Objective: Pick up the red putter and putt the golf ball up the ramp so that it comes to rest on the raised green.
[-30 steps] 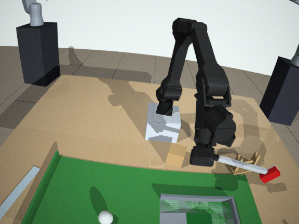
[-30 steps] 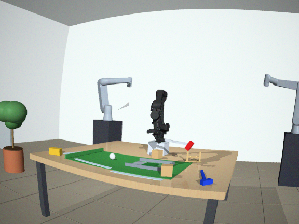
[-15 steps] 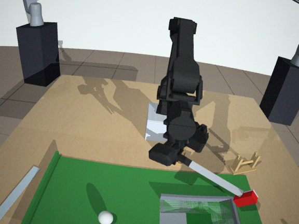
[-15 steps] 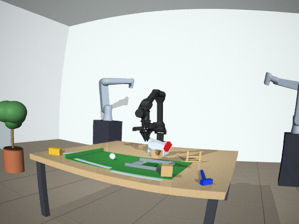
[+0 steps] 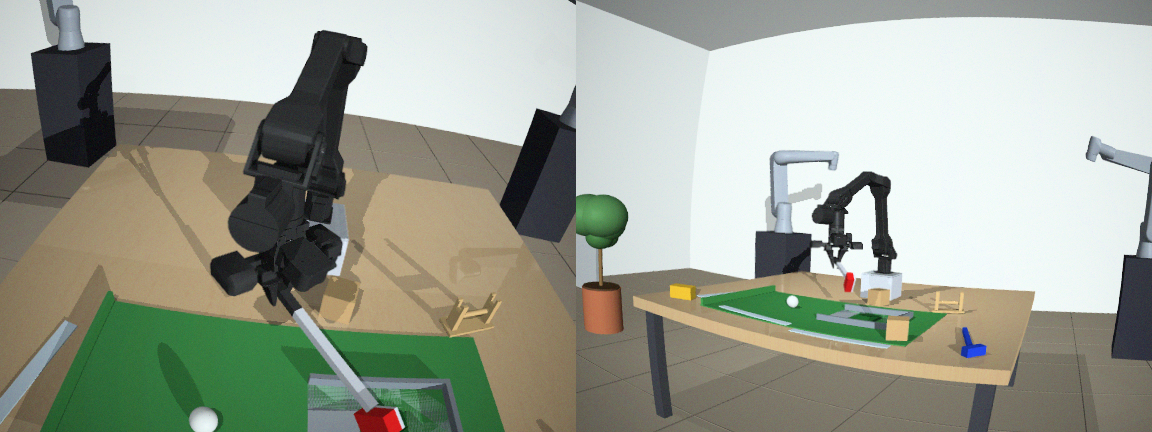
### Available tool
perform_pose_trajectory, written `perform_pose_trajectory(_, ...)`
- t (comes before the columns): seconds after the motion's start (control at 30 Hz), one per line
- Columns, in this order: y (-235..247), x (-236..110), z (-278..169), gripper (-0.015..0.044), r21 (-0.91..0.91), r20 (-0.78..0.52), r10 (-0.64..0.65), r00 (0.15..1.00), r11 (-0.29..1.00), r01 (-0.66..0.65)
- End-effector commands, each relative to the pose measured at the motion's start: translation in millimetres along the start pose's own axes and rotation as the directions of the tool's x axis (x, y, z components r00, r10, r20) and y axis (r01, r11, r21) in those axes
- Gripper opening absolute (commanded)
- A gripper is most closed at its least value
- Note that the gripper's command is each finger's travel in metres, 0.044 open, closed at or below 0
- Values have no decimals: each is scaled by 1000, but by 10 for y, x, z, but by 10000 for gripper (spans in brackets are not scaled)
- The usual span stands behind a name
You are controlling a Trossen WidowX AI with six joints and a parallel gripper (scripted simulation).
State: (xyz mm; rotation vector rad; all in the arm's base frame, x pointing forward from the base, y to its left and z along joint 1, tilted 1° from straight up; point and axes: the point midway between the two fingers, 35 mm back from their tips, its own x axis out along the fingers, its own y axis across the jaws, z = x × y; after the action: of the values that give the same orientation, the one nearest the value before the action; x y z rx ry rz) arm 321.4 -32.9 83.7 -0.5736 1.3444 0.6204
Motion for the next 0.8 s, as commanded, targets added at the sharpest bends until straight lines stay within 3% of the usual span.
perform_pose_trajectory(0.0,-147,-14,-168,0,97,-20,-6,1000,995,8)
perform_pose_trajectory(0.77,-719,-218,-1398,0,605,-125,-14,992,792,87)
